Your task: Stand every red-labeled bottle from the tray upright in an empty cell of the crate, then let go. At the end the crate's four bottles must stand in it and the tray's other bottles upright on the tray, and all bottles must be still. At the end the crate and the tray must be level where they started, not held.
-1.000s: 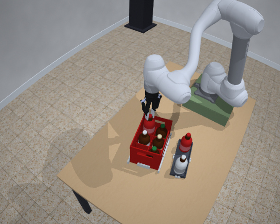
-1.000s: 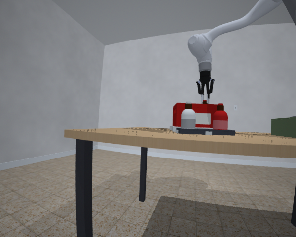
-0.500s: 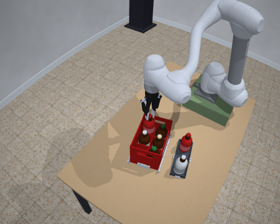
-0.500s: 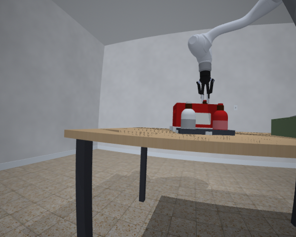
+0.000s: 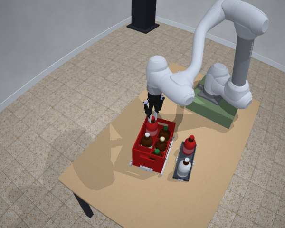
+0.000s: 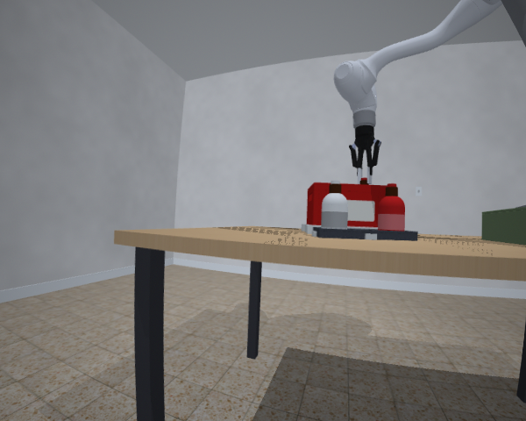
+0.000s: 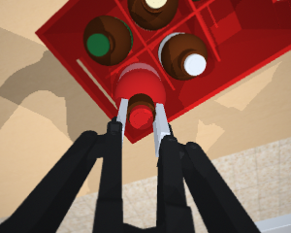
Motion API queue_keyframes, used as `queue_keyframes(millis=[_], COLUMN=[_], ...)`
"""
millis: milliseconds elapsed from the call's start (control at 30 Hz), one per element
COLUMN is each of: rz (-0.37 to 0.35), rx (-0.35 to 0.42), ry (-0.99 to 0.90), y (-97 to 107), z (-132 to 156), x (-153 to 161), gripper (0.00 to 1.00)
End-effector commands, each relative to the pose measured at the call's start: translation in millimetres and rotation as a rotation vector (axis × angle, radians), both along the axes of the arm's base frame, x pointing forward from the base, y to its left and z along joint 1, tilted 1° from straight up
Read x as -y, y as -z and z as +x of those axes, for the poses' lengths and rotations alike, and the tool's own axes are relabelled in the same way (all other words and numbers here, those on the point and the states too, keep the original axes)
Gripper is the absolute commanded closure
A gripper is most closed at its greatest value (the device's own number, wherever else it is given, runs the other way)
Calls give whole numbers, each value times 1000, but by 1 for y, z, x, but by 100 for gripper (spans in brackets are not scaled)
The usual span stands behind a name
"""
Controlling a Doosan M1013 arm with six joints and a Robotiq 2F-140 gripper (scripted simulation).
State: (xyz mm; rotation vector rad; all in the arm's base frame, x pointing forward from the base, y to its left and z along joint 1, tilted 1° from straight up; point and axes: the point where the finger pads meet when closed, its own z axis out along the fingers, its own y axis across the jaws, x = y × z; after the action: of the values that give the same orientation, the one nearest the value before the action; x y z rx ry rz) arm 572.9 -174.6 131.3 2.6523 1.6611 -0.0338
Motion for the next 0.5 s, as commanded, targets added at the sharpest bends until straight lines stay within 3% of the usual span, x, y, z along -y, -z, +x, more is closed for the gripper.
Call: queue_keyframes(millis=[0,467], rz=[0,0], rx=[0,0], ry=[0,0], y=[1,10], z=[0,0], x=[0,0], gripper=[100,100])
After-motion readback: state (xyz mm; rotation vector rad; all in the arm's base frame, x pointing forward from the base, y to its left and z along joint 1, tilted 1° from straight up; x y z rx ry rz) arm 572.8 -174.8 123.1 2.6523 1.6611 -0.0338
